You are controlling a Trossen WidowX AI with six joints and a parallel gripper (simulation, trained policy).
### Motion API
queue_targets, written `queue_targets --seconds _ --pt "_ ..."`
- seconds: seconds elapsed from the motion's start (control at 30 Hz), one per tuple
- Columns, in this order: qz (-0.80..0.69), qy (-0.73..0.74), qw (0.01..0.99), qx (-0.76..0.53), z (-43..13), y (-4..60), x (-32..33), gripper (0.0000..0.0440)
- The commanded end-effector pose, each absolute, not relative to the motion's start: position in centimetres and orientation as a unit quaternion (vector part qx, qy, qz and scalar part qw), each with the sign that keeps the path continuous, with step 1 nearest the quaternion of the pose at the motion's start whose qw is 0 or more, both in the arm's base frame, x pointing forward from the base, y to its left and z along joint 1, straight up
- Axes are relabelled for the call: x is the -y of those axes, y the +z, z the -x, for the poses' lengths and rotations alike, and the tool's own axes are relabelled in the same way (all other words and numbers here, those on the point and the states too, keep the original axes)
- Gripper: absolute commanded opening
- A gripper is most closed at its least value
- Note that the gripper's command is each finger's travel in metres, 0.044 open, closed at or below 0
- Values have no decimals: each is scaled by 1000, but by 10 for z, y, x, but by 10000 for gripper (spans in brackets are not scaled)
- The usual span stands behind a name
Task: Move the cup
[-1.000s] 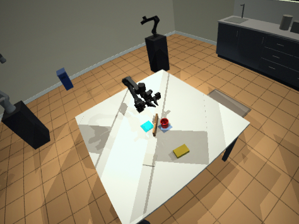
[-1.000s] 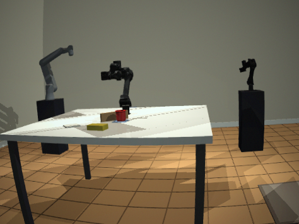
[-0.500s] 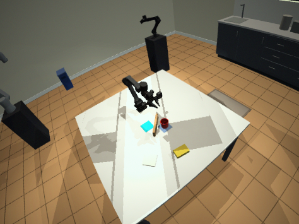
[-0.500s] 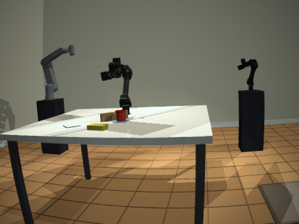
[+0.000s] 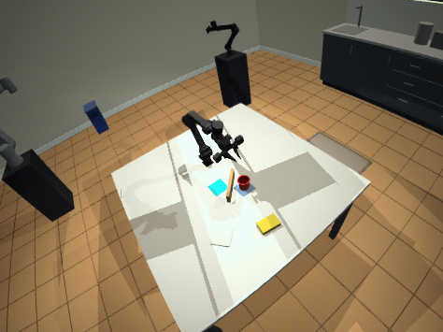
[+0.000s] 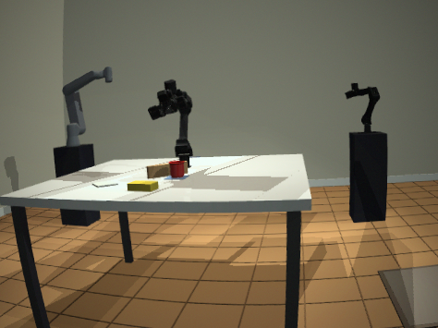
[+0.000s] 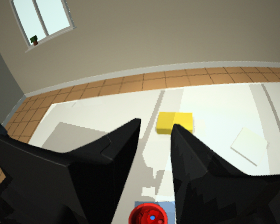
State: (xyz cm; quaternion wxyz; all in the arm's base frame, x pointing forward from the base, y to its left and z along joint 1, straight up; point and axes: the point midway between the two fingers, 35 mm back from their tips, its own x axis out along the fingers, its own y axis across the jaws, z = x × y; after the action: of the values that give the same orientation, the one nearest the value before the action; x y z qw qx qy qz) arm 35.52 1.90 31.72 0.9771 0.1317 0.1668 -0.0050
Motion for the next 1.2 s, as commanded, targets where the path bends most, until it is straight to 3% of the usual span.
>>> queue_targets --seconds 0.0,1.17 --pt "-153 -11 971 -186 -360 319 -22 104" --pt "-312 -100 858 -396 -372 284 -51 114"
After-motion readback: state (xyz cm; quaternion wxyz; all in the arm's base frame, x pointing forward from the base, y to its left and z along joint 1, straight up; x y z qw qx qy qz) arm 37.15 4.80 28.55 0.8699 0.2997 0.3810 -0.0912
